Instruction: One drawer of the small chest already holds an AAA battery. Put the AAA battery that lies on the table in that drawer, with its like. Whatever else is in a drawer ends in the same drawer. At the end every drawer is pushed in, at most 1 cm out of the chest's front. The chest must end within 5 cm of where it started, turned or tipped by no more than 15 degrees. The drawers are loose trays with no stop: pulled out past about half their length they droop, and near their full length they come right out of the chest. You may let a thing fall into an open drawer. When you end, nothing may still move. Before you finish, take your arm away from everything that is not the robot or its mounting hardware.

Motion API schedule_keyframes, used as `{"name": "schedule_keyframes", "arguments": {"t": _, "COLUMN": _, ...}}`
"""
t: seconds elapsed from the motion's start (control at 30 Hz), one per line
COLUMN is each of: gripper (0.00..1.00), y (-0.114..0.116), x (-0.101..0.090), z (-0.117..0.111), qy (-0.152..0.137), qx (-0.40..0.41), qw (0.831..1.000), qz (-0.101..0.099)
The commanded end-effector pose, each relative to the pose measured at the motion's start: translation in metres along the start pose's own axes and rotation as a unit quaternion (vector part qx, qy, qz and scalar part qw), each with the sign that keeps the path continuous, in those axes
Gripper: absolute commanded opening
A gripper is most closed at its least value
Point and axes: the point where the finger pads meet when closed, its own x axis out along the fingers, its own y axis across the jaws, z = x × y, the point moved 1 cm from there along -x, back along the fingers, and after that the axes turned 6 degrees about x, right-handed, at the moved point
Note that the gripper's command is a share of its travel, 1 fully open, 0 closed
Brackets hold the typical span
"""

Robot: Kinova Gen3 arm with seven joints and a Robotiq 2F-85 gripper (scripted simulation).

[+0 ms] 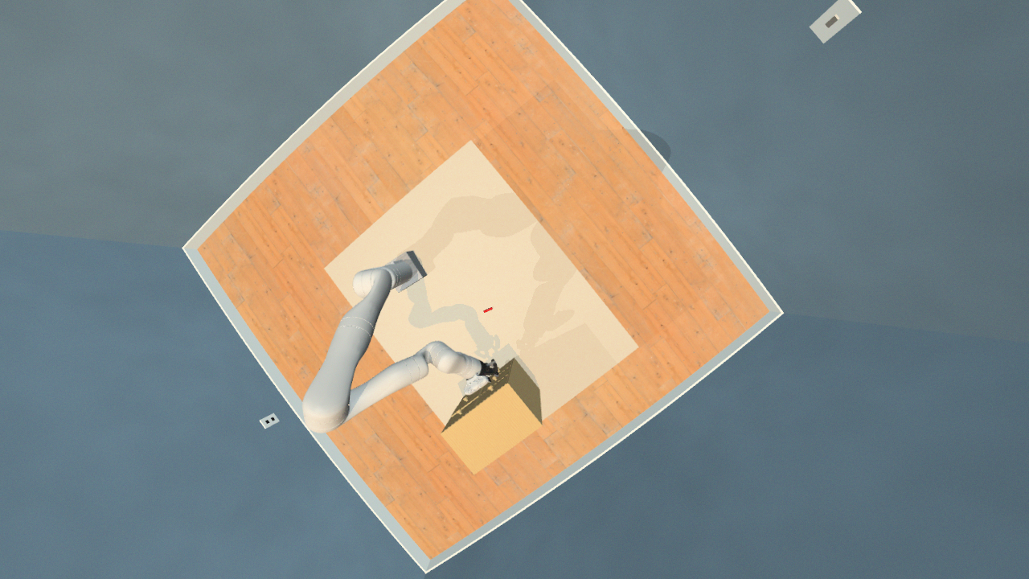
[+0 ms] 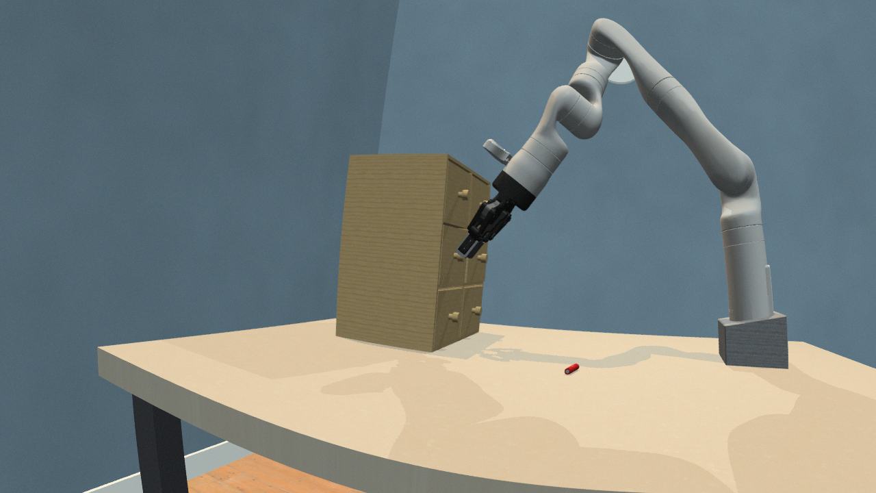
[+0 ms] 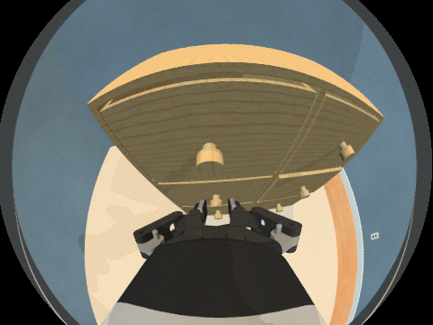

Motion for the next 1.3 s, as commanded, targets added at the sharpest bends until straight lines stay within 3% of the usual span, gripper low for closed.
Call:
{"name": "schedule_keyframes", "arguments": {"t": 0.0, "gripper": 0.33, "y": -0.0024, "x": 0.0021, "z": -0.0001, "qy": -0.003, "qx": 0.001, "qw": 1.000, "qz": -0.002}}
{"name": "schedule_keyframes", "arguments": {"t": 0.97, "gripper": 0.33, "y": -0.0027, "x": 0.0041, "z": -0.0030, "qy": -0.003, "qx": 0.000, "qw": 1.000, "qz": -0.002}}
{"name": "schedule_keyframes", "arguments": {"t": 1.0, "gripper": 0.13, "y": -0.0027, "x": 0.0041, "z": -0.0030, "qy": -0.003, "qx": 0.000, "qw": 1.000, "qz": -0.002}}
{"name": "schedule_keyframes", "arguments": {"t": 1.27, "gripper": 0.13, "y": -0.0027, "x": 0.0041, "z": -0.0030, "qy": -0.003, "qx": 0.000, "qw": 1.000, "qz": -0.002}}
